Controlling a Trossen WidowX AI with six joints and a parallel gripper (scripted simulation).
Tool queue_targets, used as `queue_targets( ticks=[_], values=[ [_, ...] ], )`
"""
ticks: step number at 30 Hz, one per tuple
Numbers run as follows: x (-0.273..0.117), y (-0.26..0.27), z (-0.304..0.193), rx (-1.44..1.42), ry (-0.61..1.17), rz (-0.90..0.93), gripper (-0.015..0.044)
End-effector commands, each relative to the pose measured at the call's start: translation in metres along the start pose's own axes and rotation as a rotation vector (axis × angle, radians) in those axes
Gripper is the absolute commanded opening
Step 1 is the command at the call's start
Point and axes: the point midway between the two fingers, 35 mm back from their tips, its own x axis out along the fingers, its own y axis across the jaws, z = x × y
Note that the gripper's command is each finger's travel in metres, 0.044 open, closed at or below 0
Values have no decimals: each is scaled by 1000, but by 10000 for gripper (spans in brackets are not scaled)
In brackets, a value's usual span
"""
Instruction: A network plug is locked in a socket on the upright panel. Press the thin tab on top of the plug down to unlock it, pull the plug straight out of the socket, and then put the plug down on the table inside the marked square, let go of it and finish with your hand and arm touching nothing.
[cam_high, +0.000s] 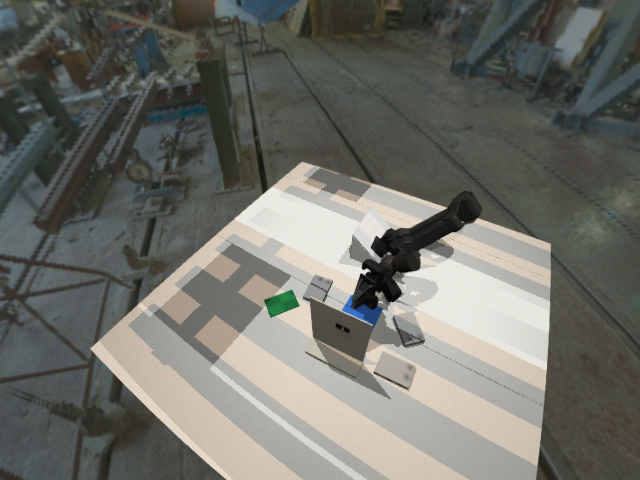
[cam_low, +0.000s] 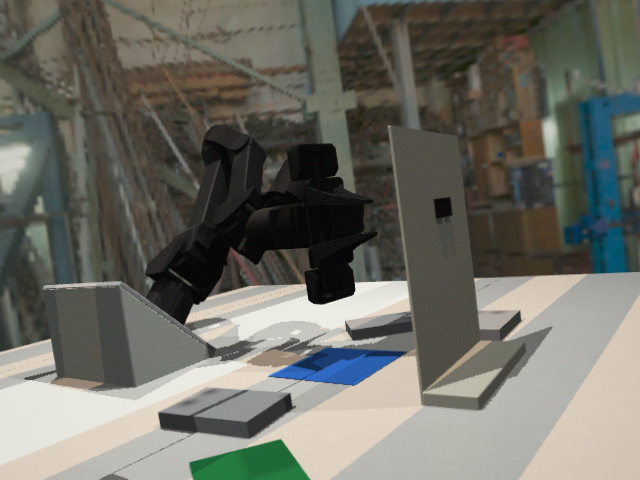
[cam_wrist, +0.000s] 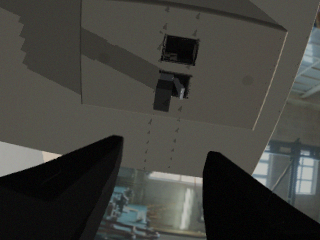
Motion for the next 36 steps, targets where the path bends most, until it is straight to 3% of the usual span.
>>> queue_targets(
  ticks=[1,36],
  values=[
    [0,2,-4,-17,11,1,156],
    [41,1,8,-16,9,-1,156]
  ],
)
